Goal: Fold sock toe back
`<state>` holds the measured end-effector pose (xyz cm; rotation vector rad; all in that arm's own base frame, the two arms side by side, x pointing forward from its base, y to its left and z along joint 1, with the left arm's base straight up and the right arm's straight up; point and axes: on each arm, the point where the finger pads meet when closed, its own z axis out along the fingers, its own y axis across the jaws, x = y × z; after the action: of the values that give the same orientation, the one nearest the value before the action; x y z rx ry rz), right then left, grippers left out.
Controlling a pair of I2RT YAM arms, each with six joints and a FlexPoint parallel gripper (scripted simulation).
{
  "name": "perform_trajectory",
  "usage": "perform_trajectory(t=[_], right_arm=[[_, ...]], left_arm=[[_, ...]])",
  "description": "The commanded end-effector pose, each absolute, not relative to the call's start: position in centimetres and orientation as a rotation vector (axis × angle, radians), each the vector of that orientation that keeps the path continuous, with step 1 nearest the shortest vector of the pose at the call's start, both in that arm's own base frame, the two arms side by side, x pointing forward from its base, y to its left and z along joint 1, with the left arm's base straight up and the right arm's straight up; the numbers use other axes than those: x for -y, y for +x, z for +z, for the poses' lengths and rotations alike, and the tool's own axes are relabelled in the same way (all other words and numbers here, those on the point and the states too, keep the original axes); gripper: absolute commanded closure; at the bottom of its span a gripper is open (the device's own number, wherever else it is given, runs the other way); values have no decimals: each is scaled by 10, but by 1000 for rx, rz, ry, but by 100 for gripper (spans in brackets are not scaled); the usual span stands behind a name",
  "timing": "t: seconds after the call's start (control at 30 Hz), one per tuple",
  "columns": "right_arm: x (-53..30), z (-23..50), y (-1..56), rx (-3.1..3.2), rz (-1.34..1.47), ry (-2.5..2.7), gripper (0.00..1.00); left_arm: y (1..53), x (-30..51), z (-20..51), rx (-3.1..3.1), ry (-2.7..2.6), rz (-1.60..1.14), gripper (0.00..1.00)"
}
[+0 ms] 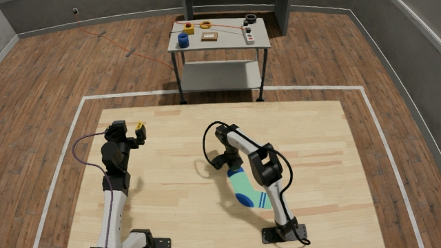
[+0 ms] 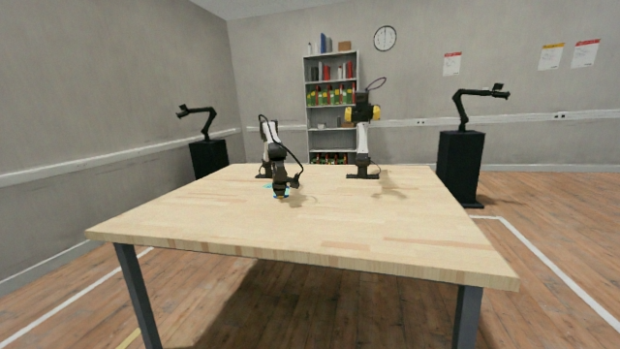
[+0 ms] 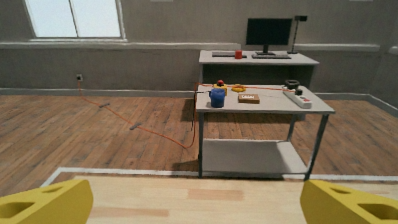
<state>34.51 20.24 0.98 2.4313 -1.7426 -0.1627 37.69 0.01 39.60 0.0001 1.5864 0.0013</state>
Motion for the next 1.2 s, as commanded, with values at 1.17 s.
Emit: perform_trajectory(t=[1.17], right_arm=[[-200,12,337,1681,-221,2354,95]], left_arm=[[375,0,402,-1571,0,0,0]])
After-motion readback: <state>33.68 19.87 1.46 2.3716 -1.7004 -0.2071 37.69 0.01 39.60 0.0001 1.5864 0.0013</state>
